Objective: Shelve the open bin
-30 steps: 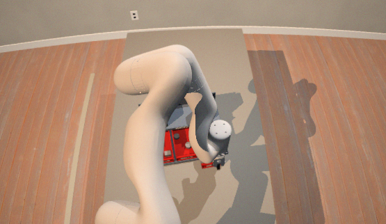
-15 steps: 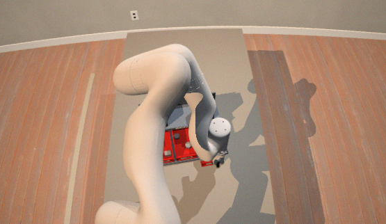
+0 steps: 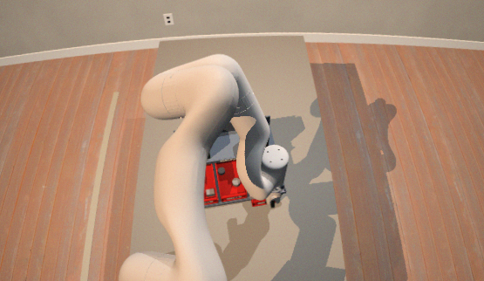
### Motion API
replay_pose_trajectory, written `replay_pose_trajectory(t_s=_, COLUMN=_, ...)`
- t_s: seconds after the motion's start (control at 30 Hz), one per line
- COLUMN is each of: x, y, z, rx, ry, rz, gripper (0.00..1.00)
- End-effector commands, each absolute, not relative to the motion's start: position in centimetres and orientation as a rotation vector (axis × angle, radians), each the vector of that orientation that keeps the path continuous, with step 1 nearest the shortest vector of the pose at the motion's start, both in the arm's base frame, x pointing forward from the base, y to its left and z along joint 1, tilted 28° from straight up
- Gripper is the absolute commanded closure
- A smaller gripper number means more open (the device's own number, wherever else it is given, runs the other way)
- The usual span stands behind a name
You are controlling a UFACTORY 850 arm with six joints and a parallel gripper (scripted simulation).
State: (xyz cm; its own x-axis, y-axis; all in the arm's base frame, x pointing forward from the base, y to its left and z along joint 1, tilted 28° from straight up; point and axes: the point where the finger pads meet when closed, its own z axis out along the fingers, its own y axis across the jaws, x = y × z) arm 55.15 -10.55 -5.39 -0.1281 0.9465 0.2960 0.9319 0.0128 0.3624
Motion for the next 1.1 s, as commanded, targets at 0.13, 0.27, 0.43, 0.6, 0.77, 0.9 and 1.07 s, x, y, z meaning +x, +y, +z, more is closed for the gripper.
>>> replay_pose_trajectory(t_s=0.13, x=55.2, y=-10.6, z=-5.3, rx=2.054, ry=2.213, rz=0.749, gripper=1.00)
replay_pose_trajectory(t_s=0.27, x=55.8, y=-10.6, z=-5.1, rx=2.054, ry=2.213, rz=0.749, gripper=1.00)
replay_pose_trajectory(t_s=0.43, x=56.1, y=-10.6, z=-5.0, rx=2.054, ry=2.213, rz=0.749, gripper=1.00)
replay_pose_trajectory(t_s=0.6, x=56.1, y=-10.6, z=-5.0, rx=2.054, ry=2.213, rz=0.749, gripper=1.00)
replay_pose_trajectory(t_s=0.77, x=56.3, y=-10.6, z=-4.9, rx=2.054, ry=2.213, rz=0.749, gripper=1.00)
replay_pose_trajectory(t_s=0.9, x=57.1, y=-10.6, z=-4.6, rx=2.054, ry=2.213, rz=0.749, gripper=1.00)
replay_pose_trajectory(t_s=1.07, x=57.1, y=-10.6, z=-4.6, rx=2.054, ry=2.213, rz=0.749, gripper=1.00)
